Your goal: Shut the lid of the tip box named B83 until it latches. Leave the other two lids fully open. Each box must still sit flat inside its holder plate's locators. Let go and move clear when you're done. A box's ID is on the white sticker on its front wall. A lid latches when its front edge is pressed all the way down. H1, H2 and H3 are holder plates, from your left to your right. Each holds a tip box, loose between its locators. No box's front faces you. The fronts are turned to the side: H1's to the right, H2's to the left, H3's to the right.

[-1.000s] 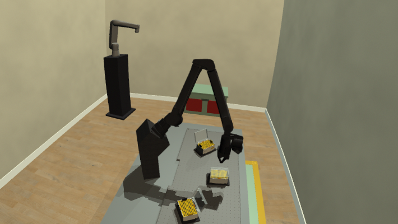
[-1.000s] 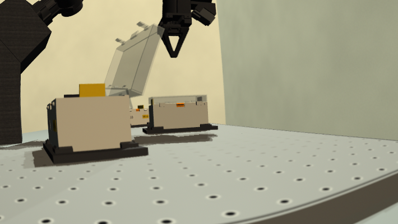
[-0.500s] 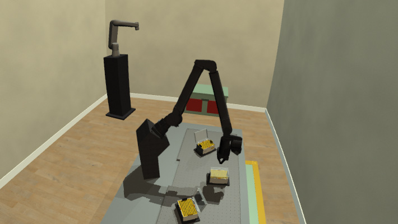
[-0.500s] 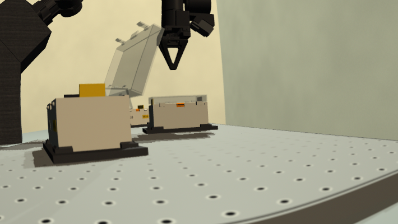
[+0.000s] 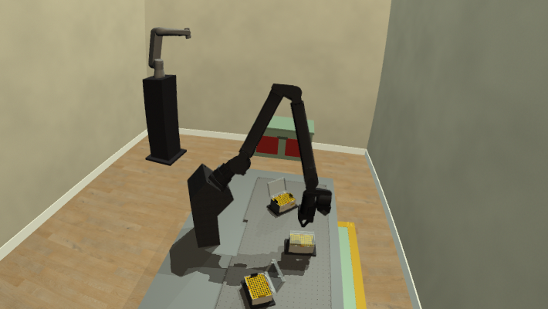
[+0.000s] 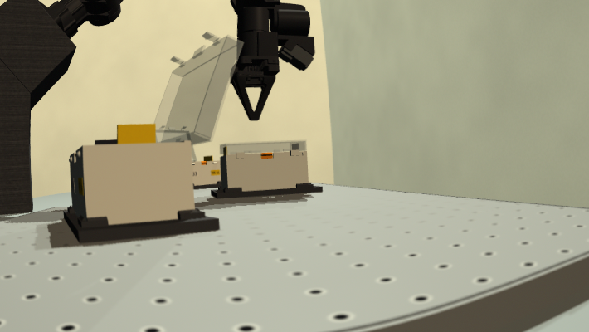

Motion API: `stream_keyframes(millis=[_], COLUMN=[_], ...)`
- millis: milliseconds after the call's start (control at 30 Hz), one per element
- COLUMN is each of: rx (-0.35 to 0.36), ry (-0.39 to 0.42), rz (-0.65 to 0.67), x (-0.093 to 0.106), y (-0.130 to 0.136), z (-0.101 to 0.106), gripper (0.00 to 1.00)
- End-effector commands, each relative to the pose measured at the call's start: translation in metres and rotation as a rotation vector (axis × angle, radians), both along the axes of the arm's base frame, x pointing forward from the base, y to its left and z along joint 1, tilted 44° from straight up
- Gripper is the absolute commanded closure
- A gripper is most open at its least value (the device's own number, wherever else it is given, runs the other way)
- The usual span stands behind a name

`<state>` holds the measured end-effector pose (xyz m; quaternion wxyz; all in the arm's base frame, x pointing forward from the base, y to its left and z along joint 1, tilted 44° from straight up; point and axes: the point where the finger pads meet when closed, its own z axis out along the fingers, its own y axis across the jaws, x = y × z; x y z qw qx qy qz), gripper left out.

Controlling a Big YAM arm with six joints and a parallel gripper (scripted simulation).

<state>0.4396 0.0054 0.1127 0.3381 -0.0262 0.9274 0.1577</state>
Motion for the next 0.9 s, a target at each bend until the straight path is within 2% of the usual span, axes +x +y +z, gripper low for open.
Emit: stream_keyframes(millis=[0,233,267,333,867], rx=[0.001,0.001,0.007,0.007,0.006], ry=[-0.019,-0.019,-0.008,-0.008,-0.019], rz=[-0.011,-0.011,-0.018,-0.018,-0.007], x=[0.005,0.005,0.007,0.007,0.027], y=[-0.003,-0.003,-0.001,-0.001,0.011], z=[0.007,0.007,-0.001,-0.001,-0.014], gripper=[1.0,1.0,1.0,1.0,1.0])
